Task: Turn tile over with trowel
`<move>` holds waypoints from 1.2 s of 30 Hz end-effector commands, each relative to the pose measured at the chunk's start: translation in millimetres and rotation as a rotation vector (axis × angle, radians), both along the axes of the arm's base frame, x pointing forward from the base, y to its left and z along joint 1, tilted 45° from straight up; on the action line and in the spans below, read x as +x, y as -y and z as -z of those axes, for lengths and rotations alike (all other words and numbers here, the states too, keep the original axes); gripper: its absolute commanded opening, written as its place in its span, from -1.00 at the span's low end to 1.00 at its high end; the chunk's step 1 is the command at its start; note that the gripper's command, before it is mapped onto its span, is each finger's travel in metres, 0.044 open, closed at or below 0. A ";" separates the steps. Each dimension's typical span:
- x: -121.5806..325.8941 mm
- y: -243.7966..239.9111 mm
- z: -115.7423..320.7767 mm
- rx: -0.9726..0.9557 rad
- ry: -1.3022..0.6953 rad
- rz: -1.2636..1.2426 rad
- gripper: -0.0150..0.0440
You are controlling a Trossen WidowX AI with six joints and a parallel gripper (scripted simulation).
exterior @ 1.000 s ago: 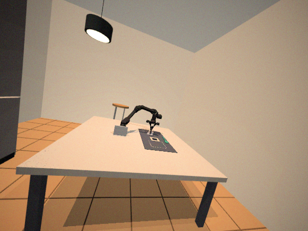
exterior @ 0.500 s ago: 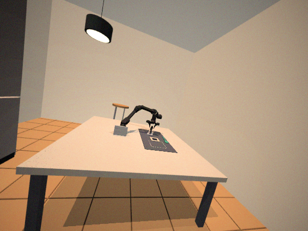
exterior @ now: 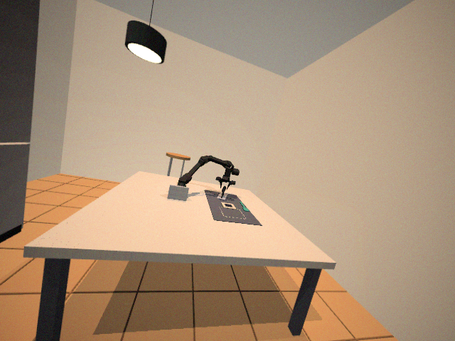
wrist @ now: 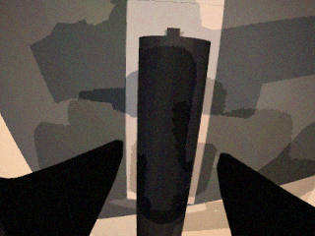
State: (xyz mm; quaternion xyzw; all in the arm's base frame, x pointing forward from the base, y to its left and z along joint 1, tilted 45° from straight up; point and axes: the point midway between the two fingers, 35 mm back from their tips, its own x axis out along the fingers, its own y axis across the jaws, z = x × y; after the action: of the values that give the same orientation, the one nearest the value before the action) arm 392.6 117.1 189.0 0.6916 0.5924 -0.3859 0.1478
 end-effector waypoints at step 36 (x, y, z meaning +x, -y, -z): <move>-9.1 30.9 -18.5 -0.202 0.570 -0.437 0.53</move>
State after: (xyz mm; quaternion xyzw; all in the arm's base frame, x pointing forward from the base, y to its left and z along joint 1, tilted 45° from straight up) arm 385.6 85.2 209.3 0.6336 0.6183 -0.2218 0.4089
